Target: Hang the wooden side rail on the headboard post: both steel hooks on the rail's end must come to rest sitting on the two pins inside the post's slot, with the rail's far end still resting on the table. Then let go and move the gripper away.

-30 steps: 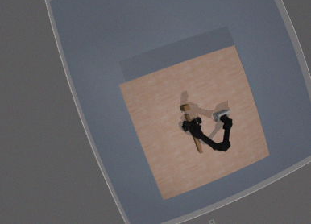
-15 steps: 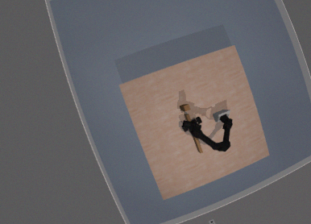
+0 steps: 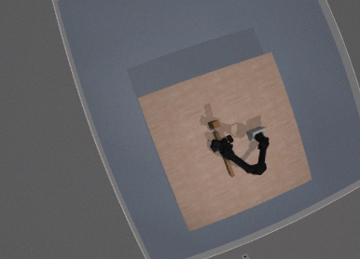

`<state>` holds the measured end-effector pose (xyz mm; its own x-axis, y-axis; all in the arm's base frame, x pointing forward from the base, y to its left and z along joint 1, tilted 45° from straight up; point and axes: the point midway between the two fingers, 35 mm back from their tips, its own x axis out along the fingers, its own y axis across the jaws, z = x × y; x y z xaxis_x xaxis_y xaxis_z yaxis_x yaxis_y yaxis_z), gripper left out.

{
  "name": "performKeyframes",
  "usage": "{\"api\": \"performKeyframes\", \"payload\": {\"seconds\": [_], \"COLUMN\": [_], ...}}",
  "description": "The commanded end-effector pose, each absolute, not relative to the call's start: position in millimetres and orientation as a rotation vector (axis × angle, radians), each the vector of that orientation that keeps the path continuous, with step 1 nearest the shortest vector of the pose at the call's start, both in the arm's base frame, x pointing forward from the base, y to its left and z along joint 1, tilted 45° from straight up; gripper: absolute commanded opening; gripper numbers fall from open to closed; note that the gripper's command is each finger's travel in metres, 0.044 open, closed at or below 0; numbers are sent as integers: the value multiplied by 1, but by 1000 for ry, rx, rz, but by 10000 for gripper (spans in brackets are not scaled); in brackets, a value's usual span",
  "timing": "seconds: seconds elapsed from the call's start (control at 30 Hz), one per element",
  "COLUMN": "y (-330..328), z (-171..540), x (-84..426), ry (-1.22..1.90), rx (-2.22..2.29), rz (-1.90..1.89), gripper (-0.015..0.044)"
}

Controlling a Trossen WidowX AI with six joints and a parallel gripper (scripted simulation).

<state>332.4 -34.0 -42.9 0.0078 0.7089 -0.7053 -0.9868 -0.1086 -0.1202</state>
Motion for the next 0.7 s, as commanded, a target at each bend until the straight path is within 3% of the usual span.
{"api": "performKeyframes", "payload": {"seconds": [0.0,0.67], "y": [-40,-40], "z": [-43,-46], "x": [334,332], "ry": [492,492], "rx": [-751,-751], "rz": [1525,1525], "gripper": [0,0]}}
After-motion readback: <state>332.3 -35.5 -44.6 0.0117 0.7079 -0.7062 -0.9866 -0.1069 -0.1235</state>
